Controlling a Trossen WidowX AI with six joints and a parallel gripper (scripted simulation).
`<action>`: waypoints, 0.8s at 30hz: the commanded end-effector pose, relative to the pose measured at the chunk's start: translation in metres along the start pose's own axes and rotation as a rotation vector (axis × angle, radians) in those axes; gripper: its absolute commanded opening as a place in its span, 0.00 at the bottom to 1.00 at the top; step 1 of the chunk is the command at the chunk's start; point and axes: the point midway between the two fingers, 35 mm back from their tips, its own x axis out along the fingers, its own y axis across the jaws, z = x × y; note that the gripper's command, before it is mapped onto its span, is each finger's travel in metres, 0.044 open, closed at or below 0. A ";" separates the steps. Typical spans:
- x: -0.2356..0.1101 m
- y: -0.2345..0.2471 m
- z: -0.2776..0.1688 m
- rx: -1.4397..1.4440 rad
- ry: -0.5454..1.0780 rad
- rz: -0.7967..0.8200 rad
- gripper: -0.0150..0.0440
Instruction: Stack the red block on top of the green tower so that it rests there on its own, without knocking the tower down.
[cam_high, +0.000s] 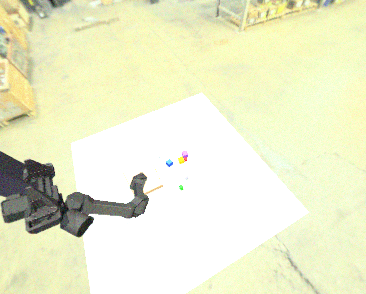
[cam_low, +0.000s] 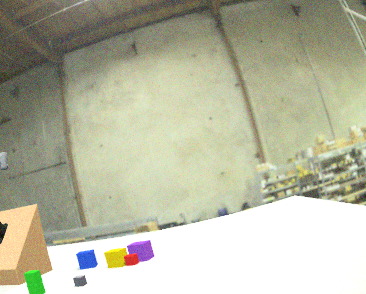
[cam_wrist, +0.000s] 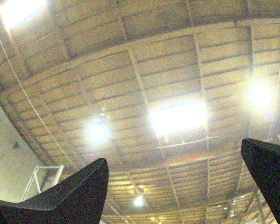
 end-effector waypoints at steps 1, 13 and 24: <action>0.001 0.002 0.000 -0.004 0.001 0.002 0.98; 0.042 0.111 -0.042 -0.142 0.093 0.133 1.00; 0.078 0.202 -0.135 -0.235 0.262 0.270 1.00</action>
